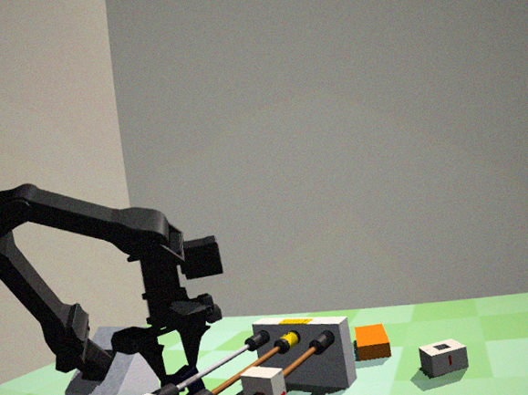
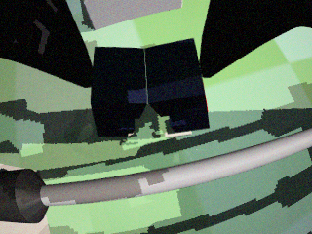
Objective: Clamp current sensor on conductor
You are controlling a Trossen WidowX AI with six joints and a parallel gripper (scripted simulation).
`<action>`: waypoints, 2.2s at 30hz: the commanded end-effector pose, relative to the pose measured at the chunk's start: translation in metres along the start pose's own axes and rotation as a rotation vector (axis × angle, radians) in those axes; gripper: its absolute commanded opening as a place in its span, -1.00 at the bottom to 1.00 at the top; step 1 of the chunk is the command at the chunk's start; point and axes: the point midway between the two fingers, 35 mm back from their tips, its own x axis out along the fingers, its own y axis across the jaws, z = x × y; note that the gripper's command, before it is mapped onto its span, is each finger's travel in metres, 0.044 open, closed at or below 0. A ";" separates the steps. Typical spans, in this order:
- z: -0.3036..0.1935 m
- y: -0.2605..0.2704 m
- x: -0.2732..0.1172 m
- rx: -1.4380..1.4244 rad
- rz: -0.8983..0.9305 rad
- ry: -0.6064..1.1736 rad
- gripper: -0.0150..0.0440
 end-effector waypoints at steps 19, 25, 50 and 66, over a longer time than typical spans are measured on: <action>0.025 0.022 -0.078 0.001 0.005 -0.001 -0.49; 0.028 0.027 -0.099 0.001 0.002 -0.001 -0.49; 0.062 0.055 -0.103 -0.697 0.003 -0.004 -0.49; 0.087 0.076 -0.100 -1.219 0.002 -0.007 -0.49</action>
